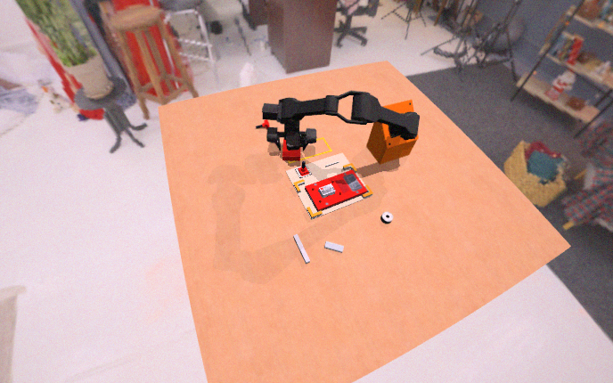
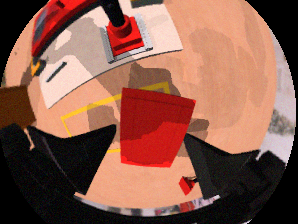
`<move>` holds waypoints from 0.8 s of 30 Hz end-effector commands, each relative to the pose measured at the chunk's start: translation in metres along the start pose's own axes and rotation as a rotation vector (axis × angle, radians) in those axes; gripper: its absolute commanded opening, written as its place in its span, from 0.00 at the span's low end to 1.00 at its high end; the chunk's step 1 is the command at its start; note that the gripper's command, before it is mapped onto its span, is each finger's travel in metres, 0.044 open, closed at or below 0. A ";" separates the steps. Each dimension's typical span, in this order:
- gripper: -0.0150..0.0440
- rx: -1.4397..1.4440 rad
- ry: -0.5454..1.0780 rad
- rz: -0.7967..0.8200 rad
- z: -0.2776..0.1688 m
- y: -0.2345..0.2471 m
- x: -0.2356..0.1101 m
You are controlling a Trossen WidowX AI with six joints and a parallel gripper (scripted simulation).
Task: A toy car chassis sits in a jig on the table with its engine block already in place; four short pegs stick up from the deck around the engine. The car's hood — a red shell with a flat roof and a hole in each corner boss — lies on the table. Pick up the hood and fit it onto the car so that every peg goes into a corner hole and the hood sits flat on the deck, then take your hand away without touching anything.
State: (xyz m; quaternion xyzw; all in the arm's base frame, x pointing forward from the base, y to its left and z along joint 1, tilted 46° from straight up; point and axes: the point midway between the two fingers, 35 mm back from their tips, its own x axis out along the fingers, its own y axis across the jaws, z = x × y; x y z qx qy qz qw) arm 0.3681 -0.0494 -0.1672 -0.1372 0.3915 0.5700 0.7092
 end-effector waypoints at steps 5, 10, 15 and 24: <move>0.87 0.000 0.000 0.000 0.000 0.000 0.001; 0.78 0.000 0.000 0.000 0.000 0.000 0.001; 0.72 0.000 0.000 0.000 0.000 0.000 0.001; 0.32 0.002 0.001 0.000 -0.001 0.000 -0.016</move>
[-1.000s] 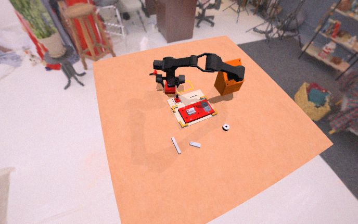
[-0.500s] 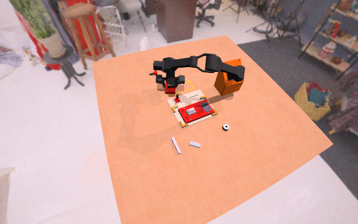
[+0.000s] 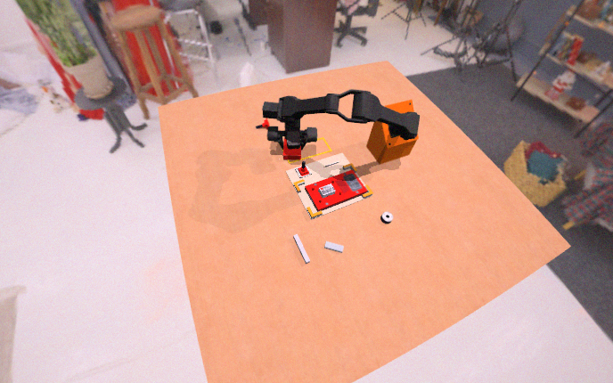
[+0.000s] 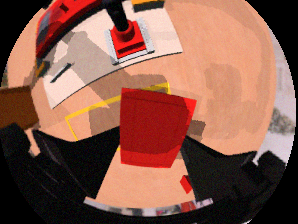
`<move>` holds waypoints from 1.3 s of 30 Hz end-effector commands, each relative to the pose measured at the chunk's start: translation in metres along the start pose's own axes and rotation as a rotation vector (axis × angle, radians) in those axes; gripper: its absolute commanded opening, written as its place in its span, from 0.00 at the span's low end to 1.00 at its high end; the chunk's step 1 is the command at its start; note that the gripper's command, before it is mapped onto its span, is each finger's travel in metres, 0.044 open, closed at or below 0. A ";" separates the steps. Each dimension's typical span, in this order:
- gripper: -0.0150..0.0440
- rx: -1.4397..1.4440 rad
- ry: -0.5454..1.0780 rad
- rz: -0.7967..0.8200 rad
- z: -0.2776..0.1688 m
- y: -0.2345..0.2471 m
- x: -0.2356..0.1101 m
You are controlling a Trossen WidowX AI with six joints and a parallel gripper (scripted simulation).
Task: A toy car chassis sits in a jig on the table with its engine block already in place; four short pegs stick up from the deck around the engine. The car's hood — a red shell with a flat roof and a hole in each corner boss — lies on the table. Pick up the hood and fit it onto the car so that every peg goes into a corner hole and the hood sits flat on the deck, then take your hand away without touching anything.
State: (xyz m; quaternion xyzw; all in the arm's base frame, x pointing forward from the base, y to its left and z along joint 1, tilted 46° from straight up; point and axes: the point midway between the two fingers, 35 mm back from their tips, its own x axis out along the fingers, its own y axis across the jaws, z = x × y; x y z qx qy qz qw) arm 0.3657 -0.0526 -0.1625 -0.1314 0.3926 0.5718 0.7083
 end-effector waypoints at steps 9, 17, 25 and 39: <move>0.25 -0.006 0.007 -0.009 -0.001 -0.002 -0.050; 0.25 -0.006 0.009 -0.010 -0.001 -0.002 -0.082; 0.25 0.005 0.003 -0.011 0.000 -0.001 -0.088; 0.25 0.330 0.009 -0.016 0.069 0.019 -0.094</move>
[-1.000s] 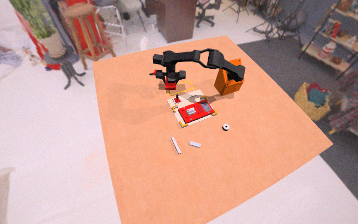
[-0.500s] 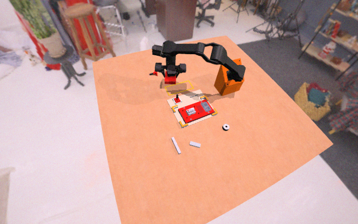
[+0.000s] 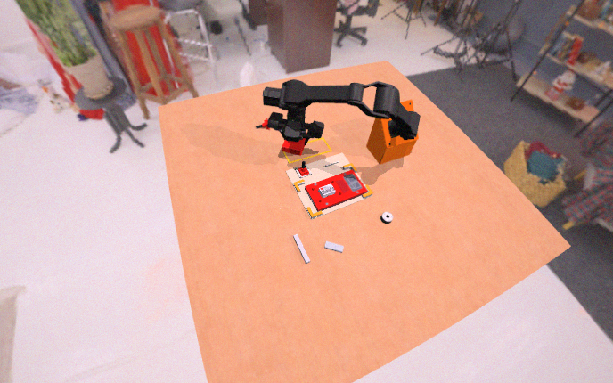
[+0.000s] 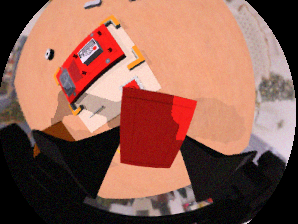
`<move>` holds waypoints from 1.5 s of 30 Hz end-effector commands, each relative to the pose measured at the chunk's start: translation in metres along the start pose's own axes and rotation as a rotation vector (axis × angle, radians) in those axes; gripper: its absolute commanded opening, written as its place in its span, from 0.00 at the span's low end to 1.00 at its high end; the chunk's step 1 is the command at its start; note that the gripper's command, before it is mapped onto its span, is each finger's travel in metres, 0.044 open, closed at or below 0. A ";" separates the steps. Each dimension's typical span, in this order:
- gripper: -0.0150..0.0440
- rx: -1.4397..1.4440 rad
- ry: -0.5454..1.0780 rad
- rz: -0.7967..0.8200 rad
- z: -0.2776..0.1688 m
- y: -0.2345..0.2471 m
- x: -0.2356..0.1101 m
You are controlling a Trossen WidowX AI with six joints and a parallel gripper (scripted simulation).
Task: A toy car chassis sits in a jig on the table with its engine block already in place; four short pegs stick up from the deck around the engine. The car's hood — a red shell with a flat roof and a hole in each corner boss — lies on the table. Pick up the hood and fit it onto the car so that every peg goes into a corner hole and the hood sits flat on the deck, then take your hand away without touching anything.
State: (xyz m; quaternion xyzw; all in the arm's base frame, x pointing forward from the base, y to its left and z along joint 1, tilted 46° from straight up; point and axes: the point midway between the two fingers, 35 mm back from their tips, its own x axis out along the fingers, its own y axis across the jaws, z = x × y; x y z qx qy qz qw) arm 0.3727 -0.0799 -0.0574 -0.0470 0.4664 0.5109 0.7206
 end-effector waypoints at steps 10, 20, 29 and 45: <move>0.25 0.317 -0.006 0.001 0.053 0.045 -0.003; 0.25 0.552 -0.008 0.009 0.086 0.086 -0.003; 0.25 0.757 -0.010 0.020 0.108 0.124 -0.002; 0.25 0.881 -0.010 0.032 0.120 0.148 0.006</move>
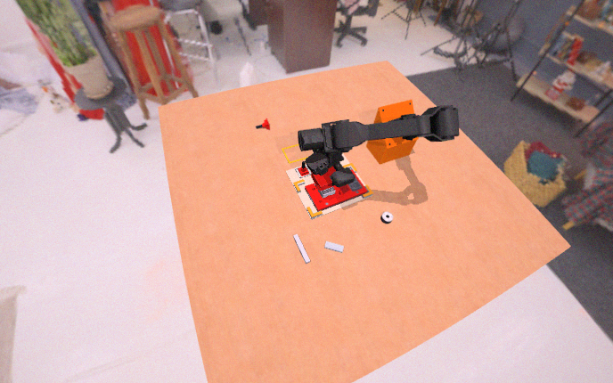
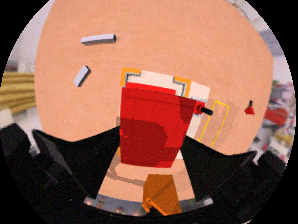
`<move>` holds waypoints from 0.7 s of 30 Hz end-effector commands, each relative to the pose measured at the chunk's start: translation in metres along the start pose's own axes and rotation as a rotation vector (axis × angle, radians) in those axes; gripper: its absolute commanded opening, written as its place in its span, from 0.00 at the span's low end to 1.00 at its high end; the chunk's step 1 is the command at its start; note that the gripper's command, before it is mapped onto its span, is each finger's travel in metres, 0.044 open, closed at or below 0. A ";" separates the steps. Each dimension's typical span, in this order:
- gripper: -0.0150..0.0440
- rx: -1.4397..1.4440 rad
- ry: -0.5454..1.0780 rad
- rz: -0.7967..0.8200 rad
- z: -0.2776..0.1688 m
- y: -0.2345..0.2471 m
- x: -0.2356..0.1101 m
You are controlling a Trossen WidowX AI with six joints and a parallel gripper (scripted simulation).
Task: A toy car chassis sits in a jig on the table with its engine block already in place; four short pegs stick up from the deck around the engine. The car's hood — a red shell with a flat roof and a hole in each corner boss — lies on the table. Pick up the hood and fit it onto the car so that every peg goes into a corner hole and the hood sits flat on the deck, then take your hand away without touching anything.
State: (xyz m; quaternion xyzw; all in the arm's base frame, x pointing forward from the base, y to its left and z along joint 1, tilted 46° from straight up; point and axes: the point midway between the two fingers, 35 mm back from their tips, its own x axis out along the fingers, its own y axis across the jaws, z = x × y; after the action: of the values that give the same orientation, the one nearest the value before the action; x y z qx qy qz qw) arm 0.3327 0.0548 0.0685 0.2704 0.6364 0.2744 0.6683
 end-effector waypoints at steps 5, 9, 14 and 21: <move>0.25 0.007 0.001 0.007 0.000 0.002 0.026; 0.25 0.007 0.001 0.009 -0.001 0.003 0.046; 0.25 0.007 0.001 0.009 -0.002 0.004 0.049; 0.25 0.007 0.001 0.009 -0.002 0.005 0.049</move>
State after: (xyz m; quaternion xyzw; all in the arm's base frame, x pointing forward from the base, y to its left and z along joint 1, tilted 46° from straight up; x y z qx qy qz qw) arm 0.3328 0.0917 0.0373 0.2723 0.6374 0.2748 0.6664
